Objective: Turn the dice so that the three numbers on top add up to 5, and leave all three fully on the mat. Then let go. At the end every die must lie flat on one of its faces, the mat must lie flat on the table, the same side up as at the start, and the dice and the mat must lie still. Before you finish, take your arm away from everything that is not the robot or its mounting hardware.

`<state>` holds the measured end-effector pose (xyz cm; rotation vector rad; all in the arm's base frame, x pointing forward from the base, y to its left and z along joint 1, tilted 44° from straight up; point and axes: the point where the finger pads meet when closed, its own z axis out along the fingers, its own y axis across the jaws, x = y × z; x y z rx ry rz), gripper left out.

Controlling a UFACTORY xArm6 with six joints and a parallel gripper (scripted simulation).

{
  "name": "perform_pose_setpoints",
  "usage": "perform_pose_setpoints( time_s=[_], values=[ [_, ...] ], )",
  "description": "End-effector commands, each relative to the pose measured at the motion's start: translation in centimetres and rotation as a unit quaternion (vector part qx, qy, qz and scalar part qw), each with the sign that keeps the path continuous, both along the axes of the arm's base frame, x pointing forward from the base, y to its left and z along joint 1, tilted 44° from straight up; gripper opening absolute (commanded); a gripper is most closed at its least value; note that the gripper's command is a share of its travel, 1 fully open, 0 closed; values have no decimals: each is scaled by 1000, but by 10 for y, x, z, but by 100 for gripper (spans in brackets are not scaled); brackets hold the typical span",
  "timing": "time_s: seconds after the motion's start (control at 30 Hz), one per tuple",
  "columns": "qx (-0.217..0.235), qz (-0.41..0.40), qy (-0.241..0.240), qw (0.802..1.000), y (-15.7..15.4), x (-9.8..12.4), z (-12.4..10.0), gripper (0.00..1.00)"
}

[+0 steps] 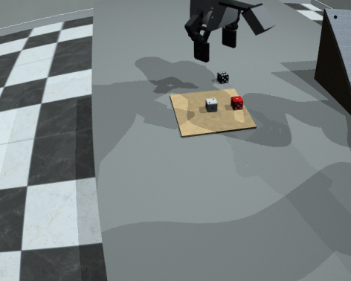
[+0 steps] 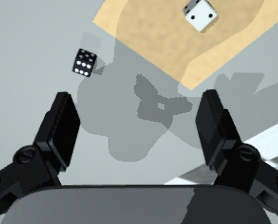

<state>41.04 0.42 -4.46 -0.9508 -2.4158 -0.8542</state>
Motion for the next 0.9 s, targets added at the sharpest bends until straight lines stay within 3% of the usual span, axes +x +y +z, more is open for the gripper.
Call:
perform_pose_setpoints(
  time_s=[0.0,0.17,0.27,0.33,0.77,0.87],
  values=[
    [14,56,-60,997,-4,0,-2,100],
    [24,109,-109,988,-6,-2,-5,100],
    [25,115,-113,987,-6,-2,-5,100],
    [32,156,-151,976,-8,-3,-7,100],
    [55,278,-263,922,-14,-7,-14,100],
    [56,281,-266,920,-14,-7,-14,100]
  ],
)
